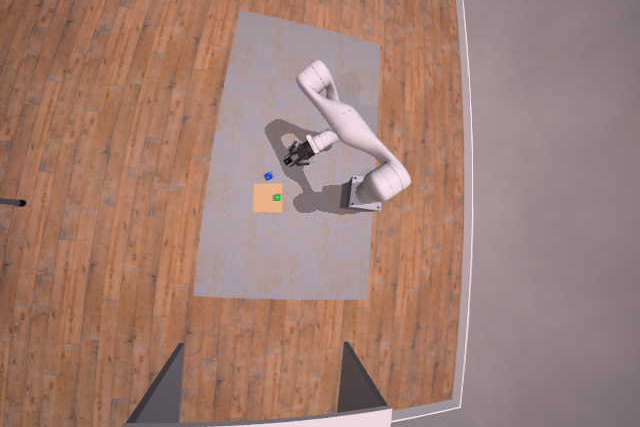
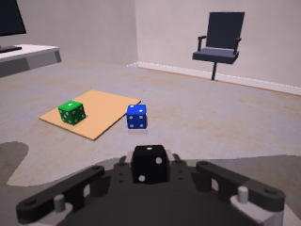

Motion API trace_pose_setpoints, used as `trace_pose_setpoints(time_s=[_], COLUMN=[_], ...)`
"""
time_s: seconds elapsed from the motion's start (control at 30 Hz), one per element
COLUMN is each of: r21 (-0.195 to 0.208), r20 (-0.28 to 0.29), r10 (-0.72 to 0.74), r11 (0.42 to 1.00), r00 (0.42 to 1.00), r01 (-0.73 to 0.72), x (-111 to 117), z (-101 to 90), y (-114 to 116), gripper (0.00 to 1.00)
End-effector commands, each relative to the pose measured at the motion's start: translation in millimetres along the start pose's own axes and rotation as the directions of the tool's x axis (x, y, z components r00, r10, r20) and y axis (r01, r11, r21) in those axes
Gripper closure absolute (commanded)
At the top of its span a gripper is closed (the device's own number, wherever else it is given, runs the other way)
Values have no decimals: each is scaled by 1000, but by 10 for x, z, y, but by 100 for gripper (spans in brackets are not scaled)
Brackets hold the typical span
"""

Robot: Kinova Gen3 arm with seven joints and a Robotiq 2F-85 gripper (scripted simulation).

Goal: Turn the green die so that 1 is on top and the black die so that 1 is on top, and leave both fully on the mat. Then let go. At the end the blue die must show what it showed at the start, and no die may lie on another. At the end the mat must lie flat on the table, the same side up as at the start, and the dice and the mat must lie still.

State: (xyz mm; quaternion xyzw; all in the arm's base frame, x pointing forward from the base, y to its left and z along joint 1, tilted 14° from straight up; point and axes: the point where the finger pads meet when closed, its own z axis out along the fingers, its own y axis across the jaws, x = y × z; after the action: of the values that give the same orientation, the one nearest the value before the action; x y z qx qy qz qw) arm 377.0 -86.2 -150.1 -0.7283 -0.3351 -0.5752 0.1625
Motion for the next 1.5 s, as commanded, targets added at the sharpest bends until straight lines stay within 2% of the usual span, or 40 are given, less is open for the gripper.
trace_pose_setpoints(time_s=[0.0,1.47], r21=[-1,-1], r20=[0,0], r10=[-1,-1], r11=[1000,1000], r00=[1000,1000], r01=[1,1], x=[4,-84], z=[-2,45], y=[5,5], gripper=[74,74])
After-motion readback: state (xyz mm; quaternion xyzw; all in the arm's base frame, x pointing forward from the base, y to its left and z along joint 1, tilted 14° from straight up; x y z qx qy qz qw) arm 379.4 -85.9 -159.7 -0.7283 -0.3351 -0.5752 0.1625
